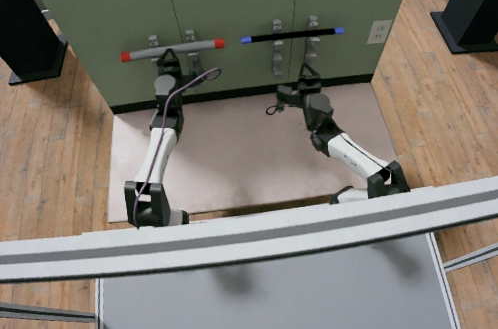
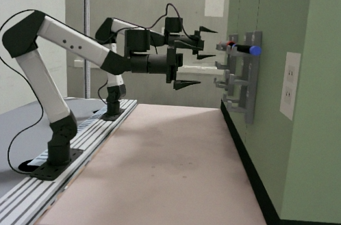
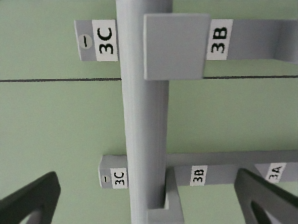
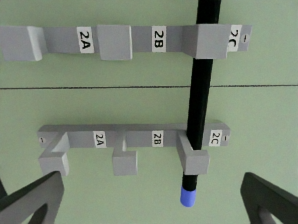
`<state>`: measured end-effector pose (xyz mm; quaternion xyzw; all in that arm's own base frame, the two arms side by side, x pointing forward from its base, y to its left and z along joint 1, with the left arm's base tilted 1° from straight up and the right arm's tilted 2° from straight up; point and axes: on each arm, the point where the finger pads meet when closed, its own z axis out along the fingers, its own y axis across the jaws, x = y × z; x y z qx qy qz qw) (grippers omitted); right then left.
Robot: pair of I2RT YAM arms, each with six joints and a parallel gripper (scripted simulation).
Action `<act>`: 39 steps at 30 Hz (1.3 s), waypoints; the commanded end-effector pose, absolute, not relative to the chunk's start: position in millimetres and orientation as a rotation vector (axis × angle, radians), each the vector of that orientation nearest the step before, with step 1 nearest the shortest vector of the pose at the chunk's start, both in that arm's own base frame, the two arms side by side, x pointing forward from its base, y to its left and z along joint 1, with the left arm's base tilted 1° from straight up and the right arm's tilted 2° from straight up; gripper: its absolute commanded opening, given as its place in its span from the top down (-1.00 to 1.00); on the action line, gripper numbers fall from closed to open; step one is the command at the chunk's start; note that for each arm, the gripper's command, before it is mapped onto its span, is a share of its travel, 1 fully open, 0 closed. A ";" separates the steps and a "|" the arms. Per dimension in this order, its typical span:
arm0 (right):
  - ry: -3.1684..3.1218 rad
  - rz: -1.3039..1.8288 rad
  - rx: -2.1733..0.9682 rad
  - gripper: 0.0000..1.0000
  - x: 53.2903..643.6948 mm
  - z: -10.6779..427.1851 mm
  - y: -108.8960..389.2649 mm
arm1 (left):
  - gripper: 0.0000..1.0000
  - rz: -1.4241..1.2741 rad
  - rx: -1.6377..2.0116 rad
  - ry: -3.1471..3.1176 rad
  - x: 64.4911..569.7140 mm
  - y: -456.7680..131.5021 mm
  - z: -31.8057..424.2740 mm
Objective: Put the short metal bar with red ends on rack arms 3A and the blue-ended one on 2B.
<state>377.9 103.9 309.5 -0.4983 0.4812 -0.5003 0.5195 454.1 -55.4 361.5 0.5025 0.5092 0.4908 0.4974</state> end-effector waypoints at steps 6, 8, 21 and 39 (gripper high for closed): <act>1.159 -1.200 -1.215 -1.00 377.0 298.7 106.1 | -1.00 1.204 1.197 1.218 466.3 -51.9 374.6; 1.159 -1.200 -1.215 -1.00 377.0 298.7 106.1 | -1.00 1.204 1.197 1.218 469.0 -51.9 374.2; 1.159 -1.200 -1.215 -1.00 377.0 298.7 106.1 | -1.00 1.204 1.197 1.218 485.5 -51.8 372.0; 1.159 -1.200 -1.215 -1.00 377.0 298.7 106.1 | -1.00 1.204 1.197 1.218 506.1 -51.7 375.2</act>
